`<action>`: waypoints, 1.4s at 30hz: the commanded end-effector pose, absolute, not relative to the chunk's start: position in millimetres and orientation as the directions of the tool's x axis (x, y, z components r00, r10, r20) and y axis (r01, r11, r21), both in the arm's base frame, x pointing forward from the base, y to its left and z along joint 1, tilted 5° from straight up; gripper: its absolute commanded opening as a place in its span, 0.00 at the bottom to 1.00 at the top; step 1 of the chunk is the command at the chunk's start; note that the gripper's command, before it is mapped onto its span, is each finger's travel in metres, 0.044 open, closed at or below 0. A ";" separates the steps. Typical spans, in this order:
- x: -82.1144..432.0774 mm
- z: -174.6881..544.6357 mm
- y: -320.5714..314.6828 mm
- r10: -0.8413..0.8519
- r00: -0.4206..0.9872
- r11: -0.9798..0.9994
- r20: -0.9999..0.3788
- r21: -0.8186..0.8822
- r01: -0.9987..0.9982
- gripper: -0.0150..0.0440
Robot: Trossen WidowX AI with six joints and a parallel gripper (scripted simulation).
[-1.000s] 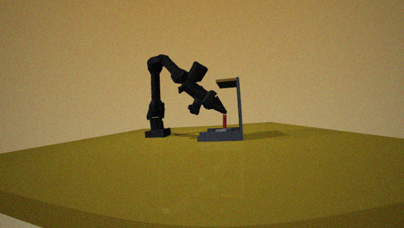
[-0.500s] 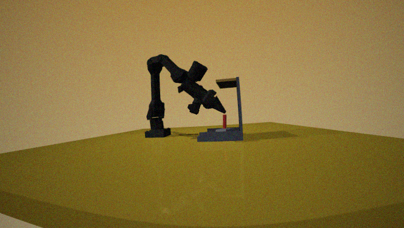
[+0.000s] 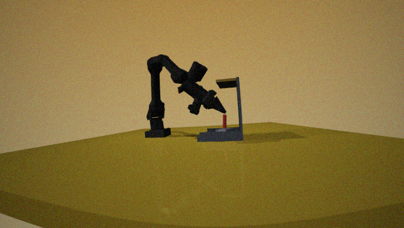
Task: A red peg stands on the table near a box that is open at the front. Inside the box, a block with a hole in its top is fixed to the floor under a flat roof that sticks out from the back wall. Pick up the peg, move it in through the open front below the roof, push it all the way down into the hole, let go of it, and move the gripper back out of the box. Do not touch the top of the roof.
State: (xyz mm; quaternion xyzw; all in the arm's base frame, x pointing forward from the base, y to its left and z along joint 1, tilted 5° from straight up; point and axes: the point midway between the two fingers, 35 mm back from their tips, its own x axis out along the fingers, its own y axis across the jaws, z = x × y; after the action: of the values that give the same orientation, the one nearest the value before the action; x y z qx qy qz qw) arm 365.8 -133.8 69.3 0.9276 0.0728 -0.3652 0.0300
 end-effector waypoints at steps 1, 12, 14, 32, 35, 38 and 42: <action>363.4 60.5 -132.6 0.119 0.717 -0.987 -0.687 -0.004 0.161 0.25; 359.4 59.4 -129.7 0.121 0.716 -0.987 -0.687 -0.004 0.163 0.48; 356.7 59.8 -129.6 0.121 0.716 -0.987 -0.687 -0.004 0.163 0.57; 303.3 80.2 -129.2 0.121 0.711 -0.986 -0.693 -0.004 0.164 0.98; 294.1 87.1 -129.5 0.121 0.710 -0.986 -0.694 -0.004 0.164 1.00; 284.8 93.8 -129.2 0.121 0.709 -0.986 -0.695 -0.004 0.164 1.00; 272.3 102.4 -128.0 0.121 0.709 -0.986 -0.695 -0.005 0.164 1.00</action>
State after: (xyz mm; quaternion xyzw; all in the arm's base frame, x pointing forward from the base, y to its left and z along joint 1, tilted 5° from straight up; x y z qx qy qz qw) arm 284.2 -130.5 96.1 0.9244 0.0742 -0.3731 0.0289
